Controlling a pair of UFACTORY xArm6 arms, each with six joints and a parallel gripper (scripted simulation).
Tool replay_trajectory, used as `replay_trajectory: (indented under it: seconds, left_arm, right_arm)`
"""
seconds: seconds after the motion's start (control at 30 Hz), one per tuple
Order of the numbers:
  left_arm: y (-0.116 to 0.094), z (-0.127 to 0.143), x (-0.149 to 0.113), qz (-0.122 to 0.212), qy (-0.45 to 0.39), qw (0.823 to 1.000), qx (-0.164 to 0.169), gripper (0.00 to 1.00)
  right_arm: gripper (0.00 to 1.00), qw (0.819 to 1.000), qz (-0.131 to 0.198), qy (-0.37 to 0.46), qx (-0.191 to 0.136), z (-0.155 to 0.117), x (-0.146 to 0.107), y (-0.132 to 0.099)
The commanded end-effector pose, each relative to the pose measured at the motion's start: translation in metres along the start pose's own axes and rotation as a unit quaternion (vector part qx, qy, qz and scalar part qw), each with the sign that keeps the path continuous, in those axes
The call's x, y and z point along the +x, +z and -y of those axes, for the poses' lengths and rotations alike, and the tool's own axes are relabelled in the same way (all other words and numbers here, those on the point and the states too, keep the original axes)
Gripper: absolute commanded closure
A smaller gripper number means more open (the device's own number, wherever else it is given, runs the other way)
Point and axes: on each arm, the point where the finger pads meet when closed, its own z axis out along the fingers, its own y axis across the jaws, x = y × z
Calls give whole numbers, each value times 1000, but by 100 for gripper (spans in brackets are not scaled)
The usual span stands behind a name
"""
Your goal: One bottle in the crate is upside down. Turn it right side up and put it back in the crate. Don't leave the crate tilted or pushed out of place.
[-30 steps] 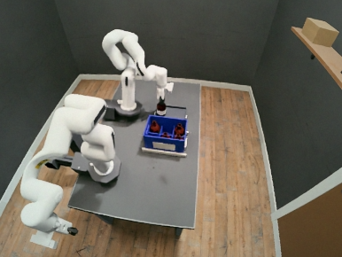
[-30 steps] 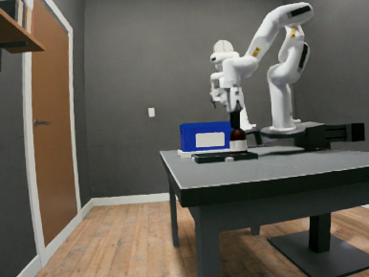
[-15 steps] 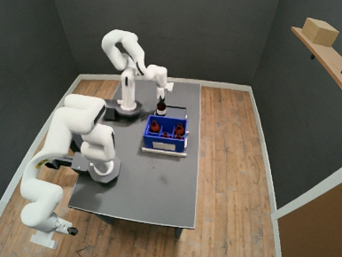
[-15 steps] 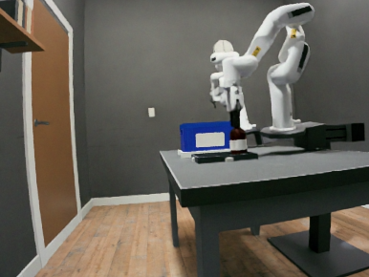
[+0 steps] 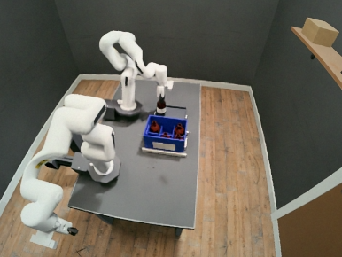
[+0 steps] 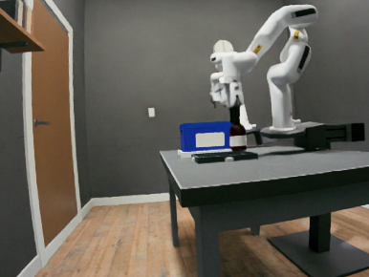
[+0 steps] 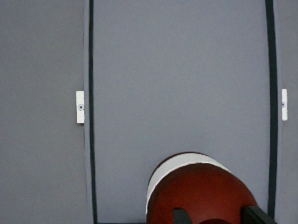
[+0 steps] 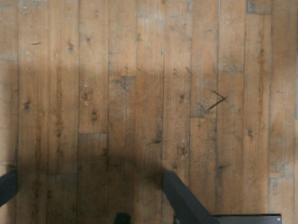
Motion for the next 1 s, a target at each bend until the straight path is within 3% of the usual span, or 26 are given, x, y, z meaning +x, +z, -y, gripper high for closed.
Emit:
replay_trajectory:
  seconds: [0.0,0.97]
  left_arm:
    - [-12,0,1,-2,0,1000,0,71]
    - [-97,0,1,-2,0,1000,0,71]
  right_arm:
    - [0,1000,-2,0,0,0,1,-2]
    - [0,1000,-2,0,0,0,1,-2]
